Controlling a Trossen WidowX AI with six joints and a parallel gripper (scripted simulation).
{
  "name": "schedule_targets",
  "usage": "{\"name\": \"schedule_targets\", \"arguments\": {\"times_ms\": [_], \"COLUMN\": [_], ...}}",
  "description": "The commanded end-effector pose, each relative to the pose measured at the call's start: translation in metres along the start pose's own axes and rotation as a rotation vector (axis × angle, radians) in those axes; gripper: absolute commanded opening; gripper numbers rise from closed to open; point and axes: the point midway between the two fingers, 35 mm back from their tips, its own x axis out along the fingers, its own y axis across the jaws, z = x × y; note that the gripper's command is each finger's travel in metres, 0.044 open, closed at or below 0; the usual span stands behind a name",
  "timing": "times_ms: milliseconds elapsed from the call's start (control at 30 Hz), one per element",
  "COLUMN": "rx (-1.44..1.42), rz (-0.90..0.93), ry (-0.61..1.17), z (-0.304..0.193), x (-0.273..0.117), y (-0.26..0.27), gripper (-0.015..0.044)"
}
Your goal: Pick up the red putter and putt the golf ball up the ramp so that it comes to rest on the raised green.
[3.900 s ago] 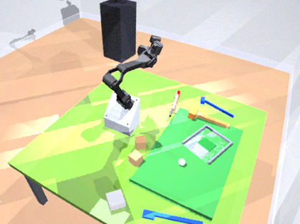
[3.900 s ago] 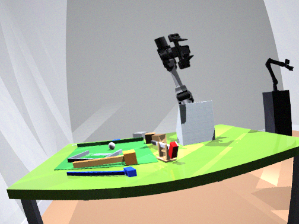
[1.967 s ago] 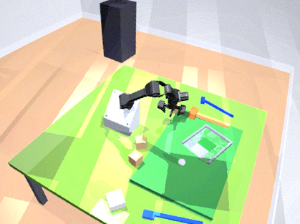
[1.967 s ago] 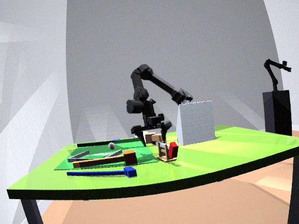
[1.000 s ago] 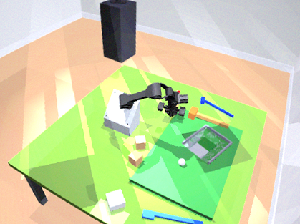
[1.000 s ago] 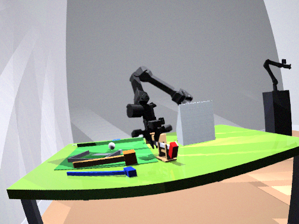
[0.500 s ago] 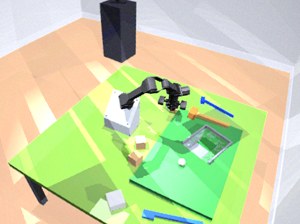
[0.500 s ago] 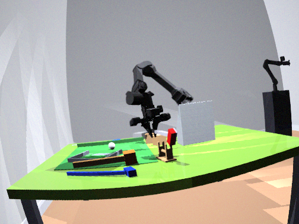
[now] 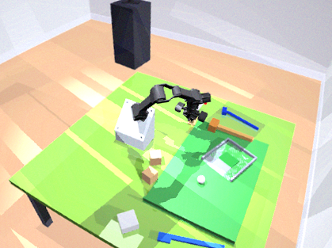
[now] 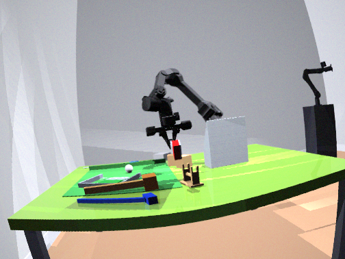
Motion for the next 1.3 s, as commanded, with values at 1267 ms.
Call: {"name": "schedule_targets", "arguments": {"times_ms": [1267], "rx": [1.63], "rz": [-0.208], "ry": [0.106], "z": [-0.23], "x": [-0.072], "y": [-0.005], "gripper": [0.0]}}
